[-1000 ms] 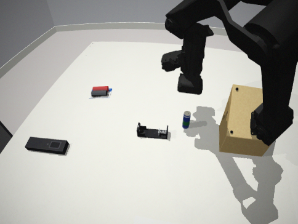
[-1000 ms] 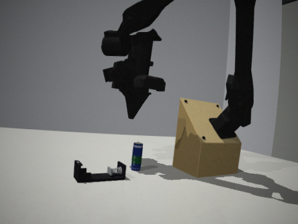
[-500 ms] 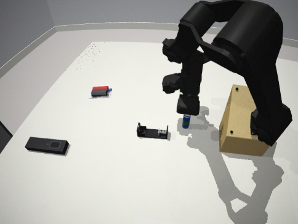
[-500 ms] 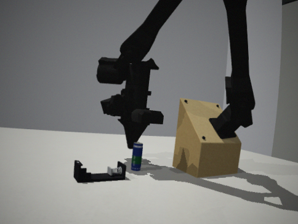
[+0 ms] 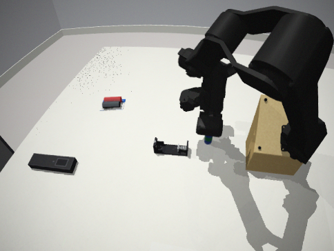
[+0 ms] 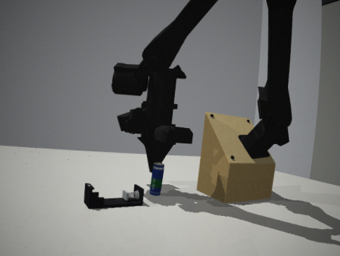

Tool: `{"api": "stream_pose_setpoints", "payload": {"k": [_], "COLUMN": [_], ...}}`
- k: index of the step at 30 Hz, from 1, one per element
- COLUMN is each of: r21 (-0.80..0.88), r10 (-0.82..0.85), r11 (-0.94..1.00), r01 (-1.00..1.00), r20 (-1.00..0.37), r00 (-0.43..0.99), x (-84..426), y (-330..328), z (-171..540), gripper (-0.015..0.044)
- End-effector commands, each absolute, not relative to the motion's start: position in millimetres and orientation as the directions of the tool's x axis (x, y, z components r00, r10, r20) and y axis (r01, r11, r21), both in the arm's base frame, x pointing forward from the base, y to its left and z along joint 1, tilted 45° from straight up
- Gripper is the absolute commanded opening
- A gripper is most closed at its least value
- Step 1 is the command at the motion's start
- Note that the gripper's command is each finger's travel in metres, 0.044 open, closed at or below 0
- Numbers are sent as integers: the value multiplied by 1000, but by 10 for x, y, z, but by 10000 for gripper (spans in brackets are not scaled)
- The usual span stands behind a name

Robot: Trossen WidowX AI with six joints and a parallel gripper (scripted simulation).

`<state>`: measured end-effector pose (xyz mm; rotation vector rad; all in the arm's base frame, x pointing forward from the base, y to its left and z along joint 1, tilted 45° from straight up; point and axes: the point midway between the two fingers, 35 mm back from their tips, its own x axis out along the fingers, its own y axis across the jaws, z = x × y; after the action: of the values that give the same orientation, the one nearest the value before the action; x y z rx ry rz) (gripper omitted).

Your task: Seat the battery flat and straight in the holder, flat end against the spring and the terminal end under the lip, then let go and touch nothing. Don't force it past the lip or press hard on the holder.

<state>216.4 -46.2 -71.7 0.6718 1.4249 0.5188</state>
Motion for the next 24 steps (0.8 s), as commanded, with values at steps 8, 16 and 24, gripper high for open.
{"api": "stream_pose_setpoints", "payload": {"k": [8, 16, 24], "r21": [698, 700, 698], "r10": [692, 694, 693], "r11": [713, 711, 713], "r01": [66, 65, 66], "r20": [-715, -714, -716], "r00": [93, 93, 90], "x": [2177, 2175, 2174], "y": [-321, -224, -237], "z": [-586, -499, -439], "gripper": [0, 0, 0]}}
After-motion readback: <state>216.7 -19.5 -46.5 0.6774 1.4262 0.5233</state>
